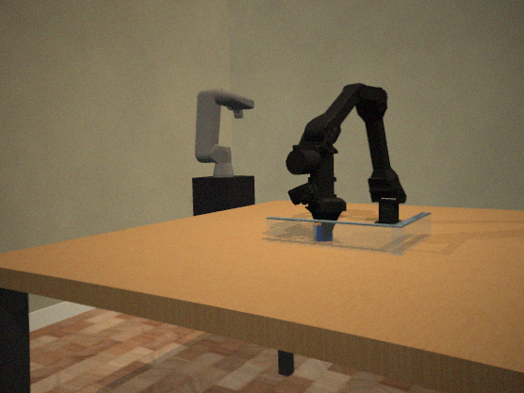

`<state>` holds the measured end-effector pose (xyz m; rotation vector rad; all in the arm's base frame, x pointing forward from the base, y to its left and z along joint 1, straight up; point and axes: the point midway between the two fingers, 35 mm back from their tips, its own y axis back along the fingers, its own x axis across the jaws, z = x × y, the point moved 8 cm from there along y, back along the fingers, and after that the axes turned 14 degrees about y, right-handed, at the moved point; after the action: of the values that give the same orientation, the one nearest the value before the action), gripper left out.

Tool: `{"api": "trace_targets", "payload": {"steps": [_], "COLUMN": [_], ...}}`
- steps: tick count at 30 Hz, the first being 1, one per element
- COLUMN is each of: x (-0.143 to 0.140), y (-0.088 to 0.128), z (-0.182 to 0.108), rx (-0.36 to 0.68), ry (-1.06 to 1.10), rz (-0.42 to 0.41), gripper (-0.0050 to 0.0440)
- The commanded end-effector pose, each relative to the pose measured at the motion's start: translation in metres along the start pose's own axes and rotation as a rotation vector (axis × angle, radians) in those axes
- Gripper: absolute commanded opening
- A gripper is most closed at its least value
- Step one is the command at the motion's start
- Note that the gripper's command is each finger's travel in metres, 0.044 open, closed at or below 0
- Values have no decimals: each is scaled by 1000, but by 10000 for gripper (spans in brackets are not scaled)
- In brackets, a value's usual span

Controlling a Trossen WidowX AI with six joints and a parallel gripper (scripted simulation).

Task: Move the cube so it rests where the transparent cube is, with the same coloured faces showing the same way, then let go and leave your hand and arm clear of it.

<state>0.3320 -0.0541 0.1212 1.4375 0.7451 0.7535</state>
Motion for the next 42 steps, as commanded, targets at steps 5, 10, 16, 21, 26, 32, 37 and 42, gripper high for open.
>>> {"api": "trace_targets", "payload": {"steps": [5, 10, 16, 21, 26, 32, 37, 42], "x": [1, 2, 0, 0, 1, 1, -1, -2], "y": [9, 44, 92, 95, 86, 90, 127, 136], "z": [2, 4, 0, -1, 1, 1, -3, -5], "rx": [-27, -26, -24, -23, -23, -23, -25, -25], "ry": [0, -1, -2, -2, 0, 0, 0, 0], "rz": [12, 10, 8, 8, 10, 10, 11, 11], "gripper": [280, 280, 280, 280, 280, 328, 440, 440]}}
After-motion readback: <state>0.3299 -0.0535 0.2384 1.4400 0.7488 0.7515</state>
